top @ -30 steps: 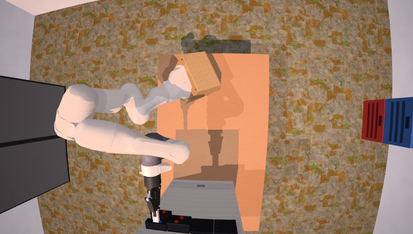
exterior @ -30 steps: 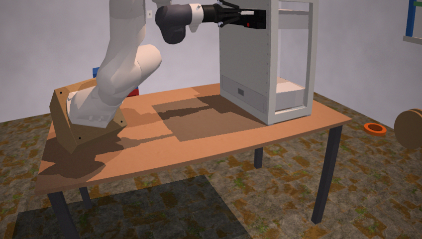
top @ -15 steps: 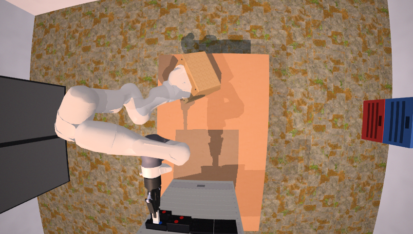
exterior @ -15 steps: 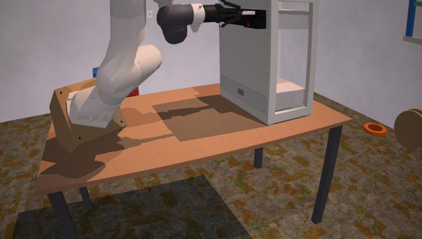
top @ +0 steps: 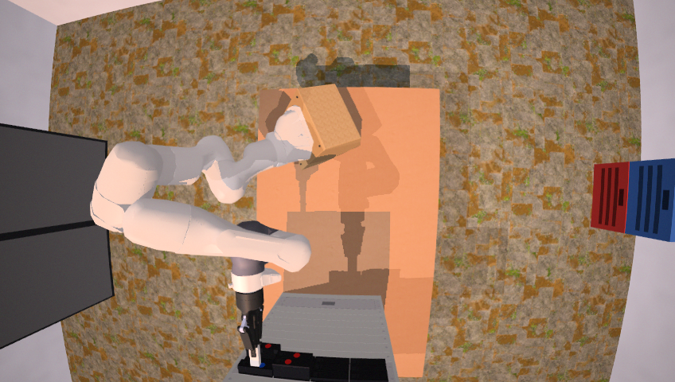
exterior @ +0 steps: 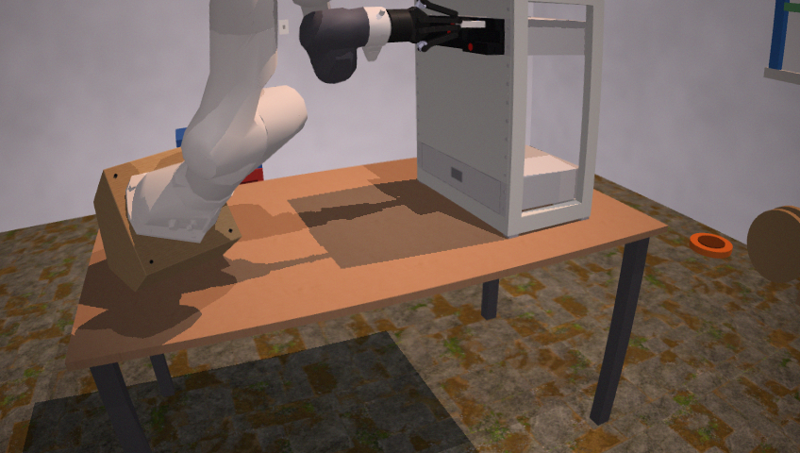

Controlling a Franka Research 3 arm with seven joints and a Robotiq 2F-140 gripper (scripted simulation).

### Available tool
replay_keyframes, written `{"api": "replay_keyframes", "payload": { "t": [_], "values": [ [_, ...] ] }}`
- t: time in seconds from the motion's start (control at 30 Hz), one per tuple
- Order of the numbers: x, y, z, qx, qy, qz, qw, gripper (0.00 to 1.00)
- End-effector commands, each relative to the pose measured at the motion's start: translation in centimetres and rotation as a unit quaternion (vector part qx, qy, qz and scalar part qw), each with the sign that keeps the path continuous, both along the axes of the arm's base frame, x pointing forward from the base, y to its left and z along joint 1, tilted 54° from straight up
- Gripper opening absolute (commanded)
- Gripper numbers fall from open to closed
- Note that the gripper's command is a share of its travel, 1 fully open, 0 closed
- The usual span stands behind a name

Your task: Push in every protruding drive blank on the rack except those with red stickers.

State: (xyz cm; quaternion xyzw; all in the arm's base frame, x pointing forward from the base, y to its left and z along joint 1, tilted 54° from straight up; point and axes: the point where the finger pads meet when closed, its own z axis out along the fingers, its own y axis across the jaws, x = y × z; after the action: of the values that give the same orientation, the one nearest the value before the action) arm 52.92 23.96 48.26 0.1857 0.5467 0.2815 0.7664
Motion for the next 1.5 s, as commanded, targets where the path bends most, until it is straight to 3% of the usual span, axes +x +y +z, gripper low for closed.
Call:
{"api": "replay_keyframes", "payload": {
  "t": [0.0,1.47],
  "values": [
    [0.31,0.22,-0.14,-0.001,0.003,0.001,1.0,0.0],
    [1.03,0.34,-0.05,-0.001,0.003,0.001,1.0,0.0]
  ]
}}
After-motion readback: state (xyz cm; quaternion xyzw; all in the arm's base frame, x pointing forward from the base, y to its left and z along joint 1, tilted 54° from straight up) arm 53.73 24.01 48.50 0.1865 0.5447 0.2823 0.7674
